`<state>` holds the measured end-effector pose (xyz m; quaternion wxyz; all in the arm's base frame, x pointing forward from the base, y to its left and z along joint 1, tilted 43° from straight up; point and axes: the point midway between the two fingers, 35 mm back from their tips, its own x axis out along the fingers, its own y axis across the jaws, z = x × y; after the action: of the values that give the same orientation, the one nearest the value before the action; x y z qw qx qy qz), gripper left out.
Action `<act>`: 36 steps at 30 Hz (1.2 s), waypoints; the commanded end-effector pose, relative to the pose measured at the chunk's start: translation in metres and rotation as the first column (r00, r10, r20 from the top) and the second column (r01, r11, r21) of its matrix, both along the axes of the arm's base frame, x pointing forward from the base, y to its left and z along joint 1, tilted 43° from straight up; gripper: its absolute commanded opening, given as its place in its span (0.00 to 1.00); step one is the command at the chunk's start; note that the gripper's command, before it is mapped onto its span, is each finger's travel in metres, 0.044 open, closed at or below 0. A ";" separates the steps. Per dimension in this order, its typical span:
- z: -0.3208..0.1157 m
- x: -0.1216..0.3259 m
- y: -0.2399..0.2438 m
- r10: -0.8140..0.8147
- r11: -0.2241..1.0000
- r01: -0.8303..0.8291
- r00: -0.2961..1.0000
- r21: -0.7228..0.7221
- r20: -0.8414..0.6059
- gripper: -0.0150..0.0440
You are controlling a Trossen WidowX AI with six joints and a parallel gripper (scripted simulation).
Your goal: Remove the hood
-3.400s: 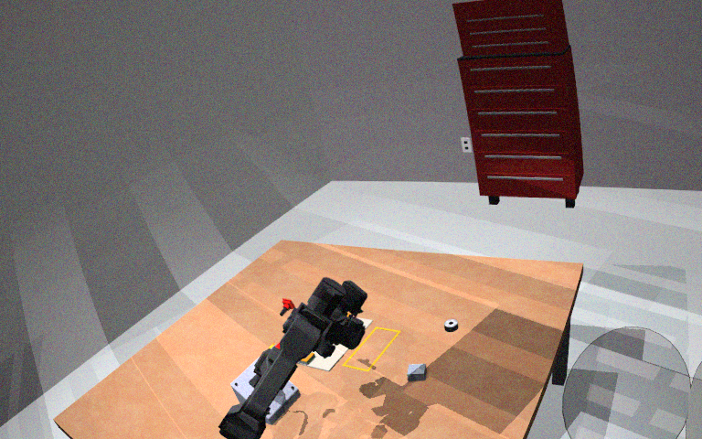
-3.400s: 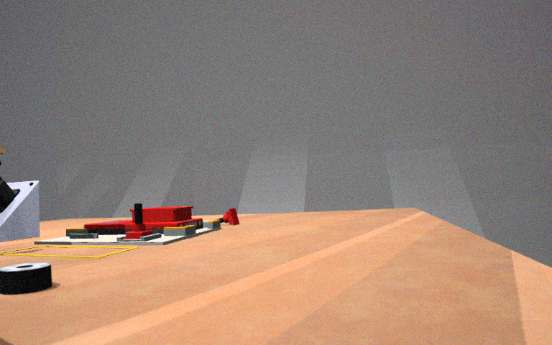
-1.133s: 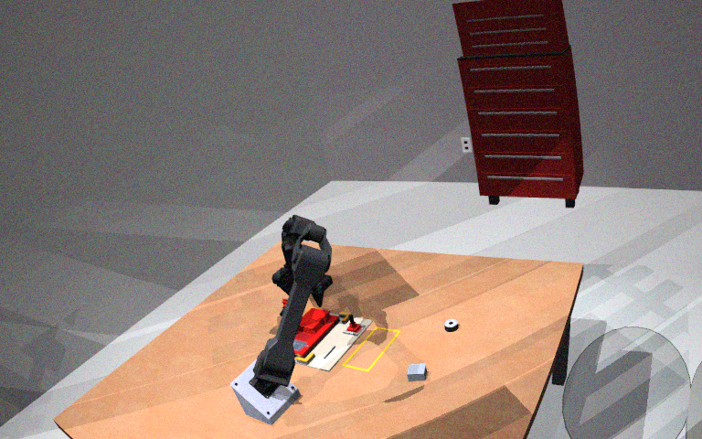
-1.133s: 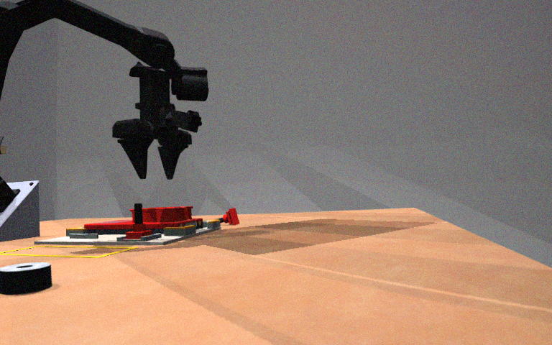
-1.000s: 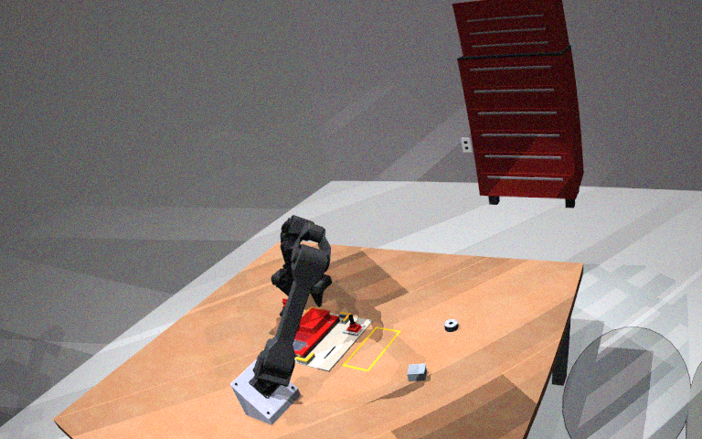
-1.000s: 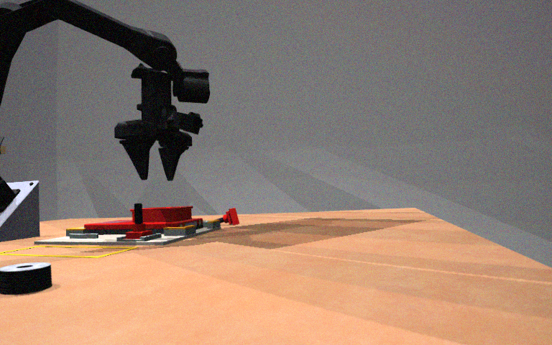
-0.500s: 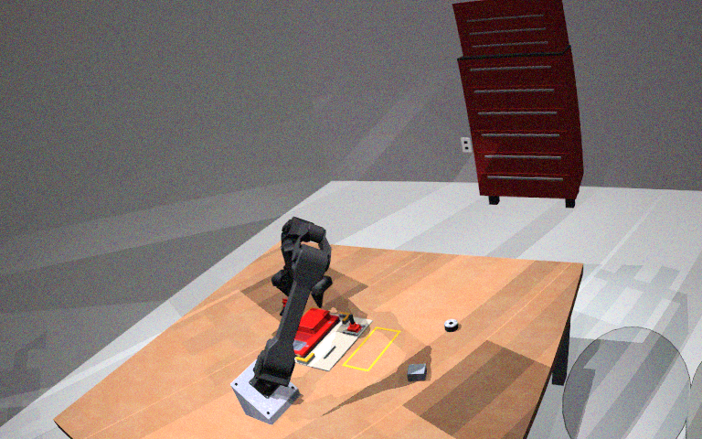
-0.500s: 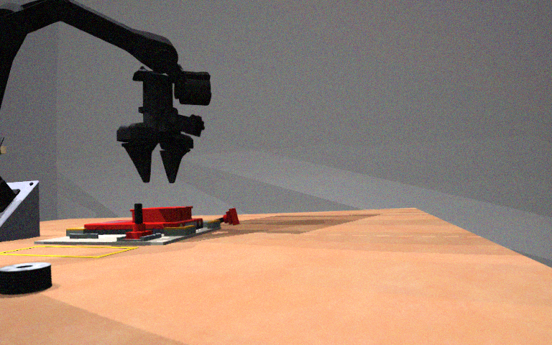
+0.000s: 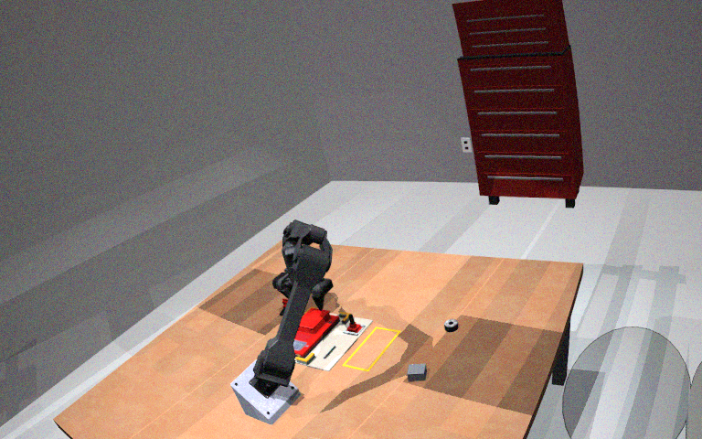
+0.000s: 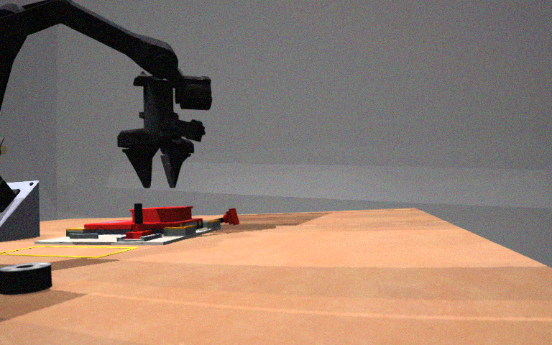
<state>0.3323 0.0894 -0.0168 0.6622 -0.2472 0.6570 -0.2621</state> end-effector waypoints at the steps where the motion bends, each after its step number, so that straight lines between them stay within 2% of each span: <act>1: -0.002 0.000 -0.003 0.005 1.000 -0.005 1.000 -0.003 -0.003 1.00; 36: -0.021 0.001 -0.018 0.005 1.000 -0.005 1.000 -0.004 -0.002 1.00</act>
<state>0.3333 0.0737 -0.0356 0.6623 -0.2474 0.6568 -0.2624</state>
